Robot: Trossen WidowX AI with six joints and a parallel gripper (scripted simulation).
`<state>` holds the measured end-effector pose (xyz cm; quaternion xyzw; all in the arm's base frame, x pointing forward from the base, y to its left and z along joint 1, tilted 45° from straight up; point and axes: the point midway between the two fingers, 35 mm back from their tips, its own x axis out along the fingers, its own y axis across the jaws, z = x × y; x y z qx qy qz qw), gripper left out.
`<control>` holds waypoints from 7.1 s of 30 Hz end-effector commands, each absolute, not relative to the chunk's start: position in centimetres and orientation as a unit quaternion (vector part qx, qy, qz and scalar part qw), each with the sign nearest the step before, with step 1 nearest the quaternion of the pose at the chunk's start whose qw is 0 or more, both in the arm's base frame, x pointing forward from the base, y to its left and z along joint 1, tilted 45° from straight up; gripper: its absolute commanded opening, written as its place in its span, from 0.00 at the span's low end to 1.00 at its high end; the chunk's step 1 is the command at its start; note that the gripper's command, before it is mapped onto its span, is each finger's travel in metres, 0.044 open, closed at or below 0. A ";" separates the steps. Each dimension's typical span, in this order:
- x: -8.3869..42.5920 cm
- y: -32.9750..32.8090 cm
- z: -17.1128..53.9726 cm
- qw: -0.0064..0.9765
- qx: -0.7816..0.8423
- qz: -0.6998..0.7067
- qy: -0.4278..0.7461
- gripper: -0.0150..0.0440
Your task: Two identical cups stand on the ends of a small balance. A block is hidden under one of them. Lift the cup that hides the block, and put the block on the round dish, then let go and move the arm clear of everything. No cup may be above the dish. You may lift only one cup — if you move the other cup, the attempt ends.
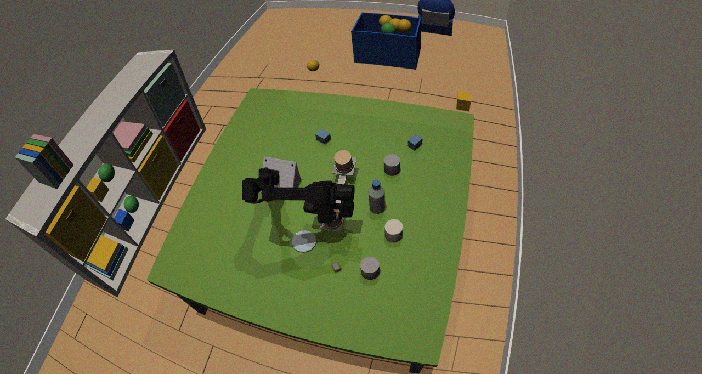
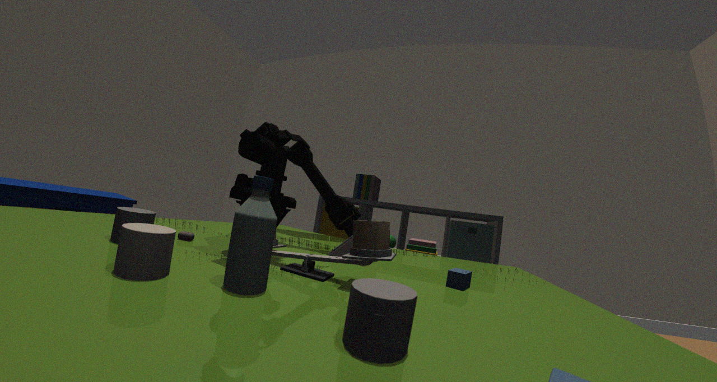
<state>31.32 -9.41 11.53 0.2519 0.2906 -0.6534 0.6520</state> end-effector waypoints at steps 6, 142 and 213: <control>31.7 -8.5 12.5 0.657 0.256 -0.647 0.289 0.25; 31.3 -1.3 19.7 0.689 0.248 -0.611 0.301 0.25; 11.5 -20.0 20.3 0.650 0.250 -0.658 0.285 0.25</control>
